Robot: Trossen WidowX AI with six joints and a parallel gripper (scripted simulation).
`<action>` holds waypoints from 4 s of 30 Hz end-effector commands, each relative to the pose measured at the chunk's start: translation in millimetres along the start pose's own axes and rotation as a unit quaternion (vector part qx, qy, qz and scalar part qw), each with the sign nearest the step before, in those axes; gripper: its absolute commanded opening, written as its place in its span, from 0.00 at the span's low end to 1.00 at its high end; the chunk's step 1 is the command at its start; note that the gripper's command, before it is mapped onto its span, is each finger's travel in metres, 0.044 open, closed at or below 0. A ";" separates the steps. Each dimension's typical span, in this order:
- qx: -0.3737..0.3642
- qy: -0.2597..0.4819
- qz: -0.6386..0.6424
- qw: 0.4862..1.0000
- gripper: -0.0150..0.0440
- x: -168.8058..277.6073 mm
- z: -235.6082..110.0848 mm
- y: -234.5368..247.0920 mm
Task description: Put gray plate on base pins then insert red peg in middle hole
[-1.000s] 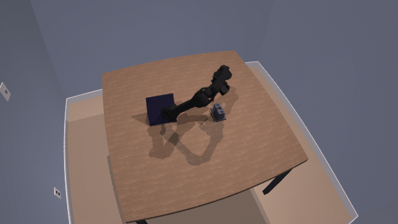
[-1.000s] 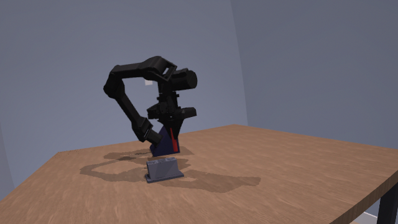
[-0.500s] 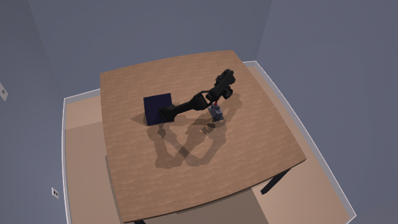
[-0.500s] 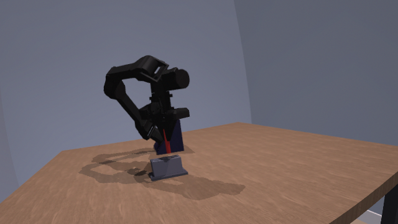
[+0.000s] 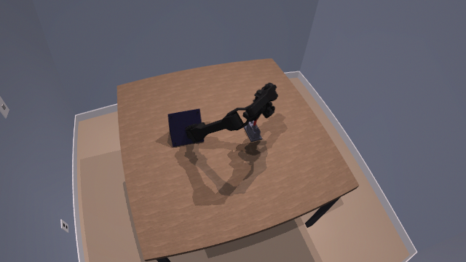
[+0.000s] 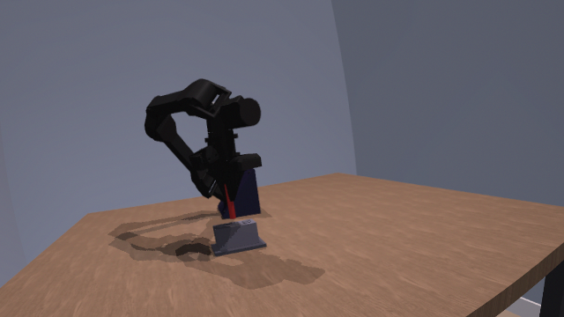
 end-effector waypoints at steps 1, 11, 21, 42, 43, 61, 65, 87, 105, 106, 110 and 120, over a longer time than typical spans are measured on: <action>-0.001 -0.002 -0.001 1.000 0.25 -1.2 -0.9 -0.2; -0.001 -0.002 -0.001 1.000 0.25 -0.2 -1.0 -1.6; -0.001 -0.002 -0.001 1.000 0.25 -0.2 -1.0 -1.6; -0.002 0.000 0.000 1.000 0.25 -1.2 -1.2 -0.2; -0.002 0.000 0.000 1.000 0.25 -0.5 -1.2 0.3; -0.001 -0.002 -0.001 1.000 0.25 -0.1 8.6 0.2; -0.001 -0.002 -0.001 1.000 0.25 0.0 14.8 -0.1; -0.002 0.000 0.003 1.000 0.25 0.0 16.3 -1.0; -0.002 0.000 0.003 1.000 0.25 0.2 16.5 -0.9; -0.002 0.000 0.003 1.000 0.25 0.2 16.5 -0.9; -0.002 0.000 0.003 1.000 0.39 0.2 16.5 -0.9; -0.002 0.000 0.003 1.000 0.51 0.2 16.5 -0.9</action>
Point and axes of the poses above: the point midway between the two fingers, 35 mm back from their tips, its own z axis out along the fingers, its own y axis across the jaws, x = y × z, the point moved 10 cm from there along -z, back along the fingers, and after that the axes turned 5 degrees about -z, right-handed, at the moved point
